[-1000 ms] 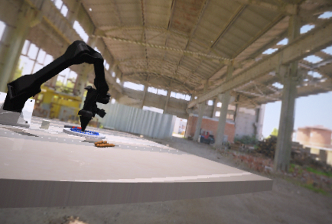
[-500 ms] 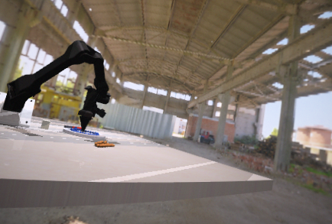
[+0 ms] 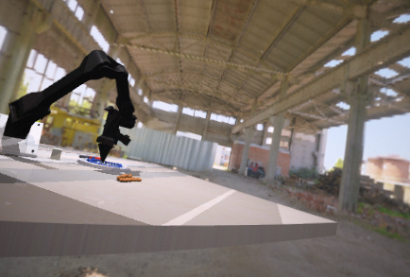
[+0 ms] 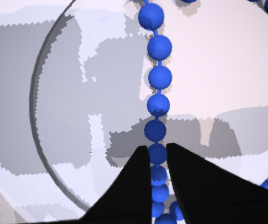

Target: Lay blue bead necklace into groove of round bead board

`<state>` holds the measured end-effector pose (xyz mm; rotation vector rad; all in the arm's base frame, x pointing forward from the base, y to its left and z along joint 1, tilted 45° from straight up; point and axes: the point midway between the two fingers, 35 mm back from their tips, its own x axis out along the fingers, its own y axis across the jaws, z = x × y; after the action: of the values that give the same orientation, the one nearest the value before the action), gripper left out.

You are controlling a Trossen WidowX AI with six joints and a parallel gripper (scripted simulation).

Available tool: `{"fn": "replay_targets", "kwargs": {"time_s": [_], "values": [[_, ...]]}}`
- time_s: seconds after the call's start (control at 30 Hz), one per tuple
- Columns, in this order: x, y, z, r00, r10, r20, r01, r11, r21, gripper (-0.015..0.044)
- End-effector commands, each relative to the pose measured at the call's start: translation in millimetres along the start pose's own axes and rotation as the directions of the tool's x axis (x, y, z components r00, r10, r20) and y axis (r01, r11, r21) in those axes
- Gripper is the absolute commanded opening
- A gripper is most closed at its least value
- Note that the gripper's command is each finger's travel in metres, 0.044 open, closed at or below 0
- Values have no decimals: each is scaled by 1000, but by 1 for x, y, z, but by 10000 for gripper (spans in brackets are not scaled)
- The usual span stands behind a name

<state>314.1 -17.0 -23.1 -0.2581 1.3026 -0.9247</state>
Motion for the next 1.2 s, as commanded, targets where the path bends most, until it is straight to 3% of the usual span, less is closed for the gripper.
{"fn": "replay_targets", "kwargs": {"time_s": [0.0, 0.63, 1.17], "values": [[-4, 0, 0, 1000, -1, 3, 1, 1000, -4, 0], [-2, -10, -2, 1000, -3, 4, 3, 1000, -7, 0], [-6, -10, -2, 1000, -2, 4, 2, 1000, -7, 420]]}}
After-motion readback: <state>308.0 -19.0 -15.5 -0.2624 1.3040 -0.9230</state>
